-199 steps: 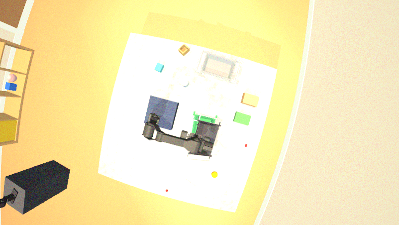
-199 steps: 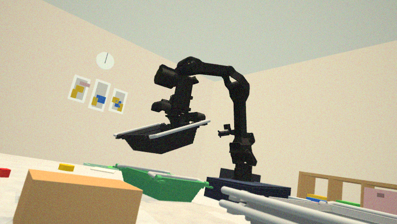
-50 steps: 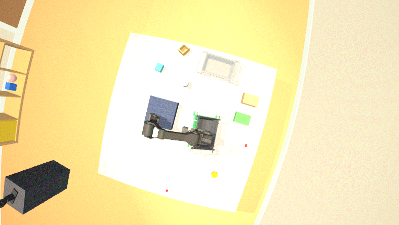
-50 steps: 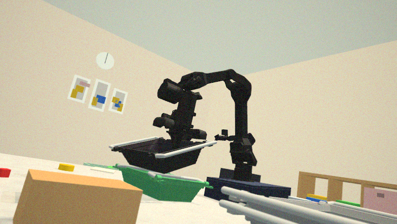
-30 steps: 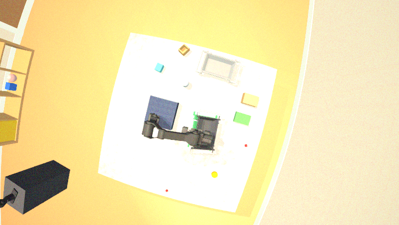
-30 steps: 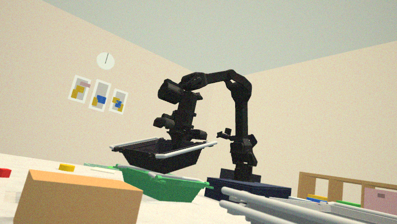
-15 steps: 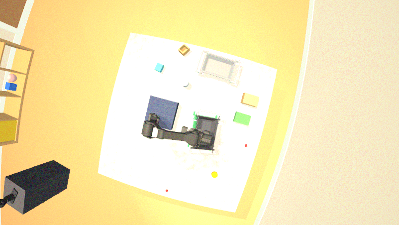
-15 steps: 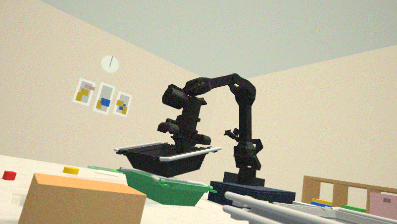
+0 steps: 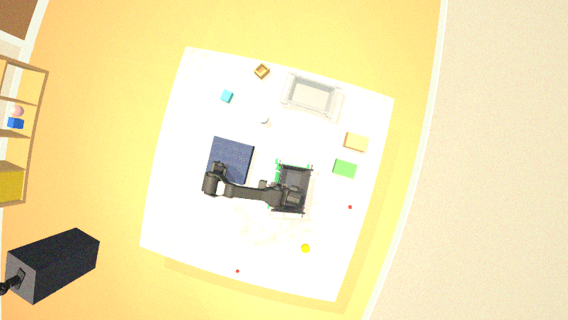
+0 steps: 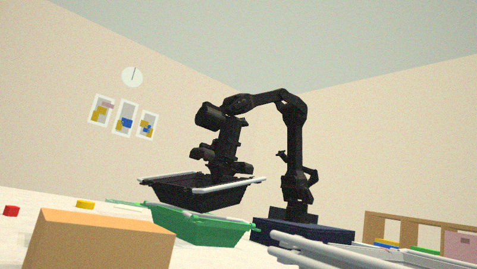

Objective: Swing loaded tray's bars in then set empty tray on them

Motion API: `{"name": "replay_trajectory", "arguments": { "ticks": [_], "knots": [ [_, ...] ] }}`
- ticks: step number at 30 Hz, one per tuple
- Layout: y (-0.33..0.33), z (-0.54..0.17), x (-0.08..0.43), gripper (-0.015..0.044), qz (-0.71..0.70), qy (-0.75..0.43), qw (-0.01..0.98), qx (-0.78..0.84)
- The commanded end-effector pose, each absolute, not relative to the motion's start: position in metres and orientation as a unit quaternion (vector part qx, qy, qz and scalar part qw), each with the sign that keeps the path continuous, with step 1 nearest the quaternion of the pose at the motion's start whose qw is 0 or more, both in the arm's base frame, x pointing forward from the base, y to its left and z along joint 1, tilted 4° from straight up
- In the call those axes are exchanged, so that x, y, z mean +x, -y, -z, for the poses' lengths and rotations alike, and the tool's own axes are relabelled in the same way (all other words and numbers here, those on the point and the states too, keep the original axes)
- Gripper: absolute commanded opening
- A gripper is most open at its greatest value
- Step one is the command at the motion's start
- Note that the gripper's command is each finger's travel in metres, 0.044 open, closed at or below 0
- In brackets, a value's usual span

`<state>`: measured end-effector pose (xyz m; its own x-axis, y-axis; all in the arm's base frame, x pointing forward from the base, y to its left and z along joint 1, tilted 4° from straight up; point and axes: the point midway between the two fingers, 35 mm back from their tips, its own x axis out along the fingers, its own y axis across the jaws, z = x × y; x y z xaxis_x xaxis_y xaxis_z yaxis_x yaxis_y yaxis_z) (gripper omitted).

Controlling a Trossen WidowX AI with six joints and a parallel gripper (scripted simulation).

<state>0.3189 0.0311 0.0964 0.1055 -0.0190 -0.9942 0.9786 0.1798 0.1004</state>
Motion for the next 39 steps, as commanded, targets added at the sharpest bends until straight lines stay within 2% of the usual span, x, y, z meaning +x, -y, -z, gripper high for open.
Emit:
{"name": "replay_trajectory", "arguments": {
  "ticks": [1,39],
  "knots": [
    [-0.0301,-0.0929,0.3138,0.0000,0.439,-0.514,0.571,0.465],
    [-0.0304,-0.0926,0.3158,0.0000,0.436,-0.511,0.574,0.469]
  ]
}}
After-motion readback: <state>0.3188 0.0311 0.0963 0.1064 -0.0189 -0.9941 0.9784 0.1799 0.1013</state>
